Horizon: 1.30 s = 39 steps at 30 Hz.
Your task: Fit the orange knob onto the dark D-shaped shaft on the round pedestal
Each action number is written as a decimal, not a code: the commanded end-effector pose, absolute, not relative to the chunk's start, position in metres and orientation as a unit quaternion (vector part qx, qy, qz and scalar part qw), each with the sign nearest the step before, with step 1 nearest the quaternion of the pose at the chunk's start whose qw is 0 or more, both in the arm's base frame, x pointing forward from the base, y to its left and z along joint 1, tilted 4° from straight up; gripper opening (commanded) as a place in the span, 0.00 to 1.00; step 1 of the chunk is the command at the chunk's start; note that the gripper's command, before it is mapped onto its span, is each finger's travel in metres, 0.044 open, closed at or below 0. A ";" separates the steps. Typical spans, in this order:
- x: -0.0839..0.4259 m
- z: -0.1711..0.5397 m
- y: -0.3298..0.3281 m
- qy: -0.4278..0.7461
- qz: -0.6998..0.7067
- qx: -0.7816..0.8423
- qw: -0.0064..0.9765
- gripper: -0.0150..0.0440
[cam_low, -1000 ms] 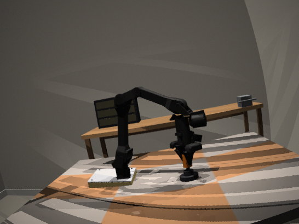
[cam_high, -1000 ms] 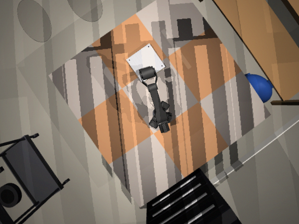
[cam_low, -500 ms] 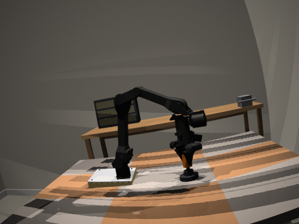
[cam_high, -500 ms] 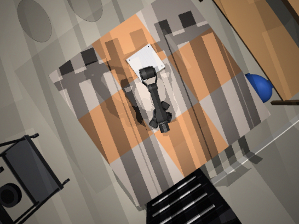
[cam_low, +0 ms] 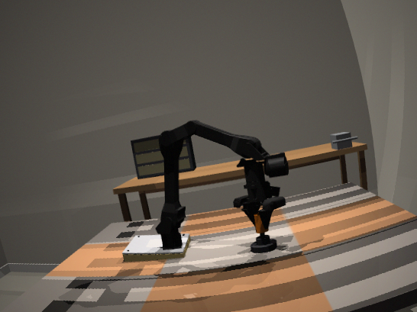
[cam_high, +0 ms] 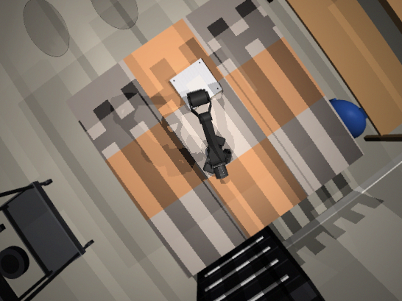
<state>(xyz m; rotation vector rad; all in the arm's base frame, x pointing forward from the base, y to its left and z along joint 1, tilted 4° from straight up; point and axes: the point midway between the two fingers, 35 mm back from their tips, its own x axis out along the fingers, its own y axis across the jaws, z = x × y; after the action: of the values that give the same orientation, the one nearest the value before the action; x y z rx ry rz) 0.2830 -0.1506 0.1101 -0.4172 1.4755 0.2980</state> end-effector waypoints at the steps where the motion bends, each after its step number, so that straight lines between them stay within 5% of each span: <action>1: 0.282 0.108 -0.149 0.663 0.142 -0.193 0.710 0.25; 39: 0.282 0.111 -0.149 0.644 0.210 -0.266 0.686 0.25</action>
<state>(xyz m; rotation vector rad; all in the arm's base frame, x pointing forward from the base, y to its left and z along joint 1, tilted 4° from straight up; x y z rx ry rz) 0.2825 -0.1504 0.1107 -0.5547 1.4562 0.4283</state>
